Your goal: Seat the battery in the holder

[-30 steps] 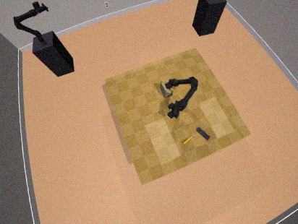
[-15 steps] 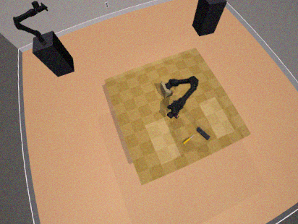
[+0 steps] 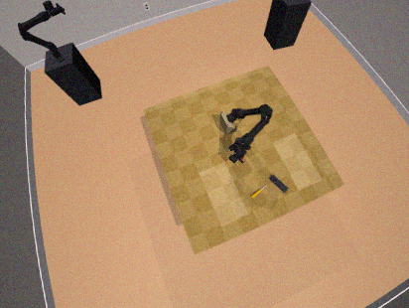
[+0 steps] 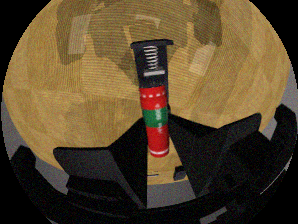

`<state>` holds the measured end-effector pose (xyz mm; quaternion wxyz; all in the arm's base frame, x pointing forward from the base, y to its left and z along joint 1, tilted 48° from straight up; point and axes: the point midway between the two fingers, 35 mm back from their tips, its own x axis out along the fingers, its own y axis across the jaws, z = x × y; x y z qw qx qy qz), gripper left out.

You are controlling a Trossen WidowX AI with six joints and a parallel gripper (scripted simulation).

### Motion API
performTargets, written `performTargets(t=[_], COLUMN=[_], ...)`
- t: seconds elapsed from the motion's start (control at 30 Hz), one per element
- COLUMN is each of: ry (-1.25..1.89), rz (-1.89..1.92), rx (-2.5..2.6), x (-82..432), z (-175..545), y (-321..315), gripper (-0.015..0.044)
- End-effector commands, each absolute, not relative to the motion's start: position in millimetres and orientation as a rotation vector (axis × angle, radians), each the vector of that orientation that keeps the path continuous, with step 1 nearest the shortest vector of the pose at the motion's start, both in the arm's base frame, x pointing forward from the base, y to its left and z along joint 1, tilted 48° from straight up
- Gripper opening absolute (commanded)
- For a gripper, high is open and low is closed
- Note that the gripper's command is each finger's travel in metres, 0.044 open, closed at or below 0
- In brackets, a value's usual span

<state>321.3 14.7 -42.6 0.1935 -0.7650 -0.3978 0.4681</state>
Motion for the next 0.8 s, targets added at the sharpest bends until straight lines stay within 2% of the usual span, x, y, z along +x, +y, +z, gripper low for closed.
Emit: performTargets(t=[0.0,0.77], ry=[-1.100,-1.043], rz=[1.281,1.132], rx=[-2.158,-2.209], x=[321.5,316.2], z=[-43.8,-50.2], y=[14.8,19.5], gripper=[0.0064,0.0064])
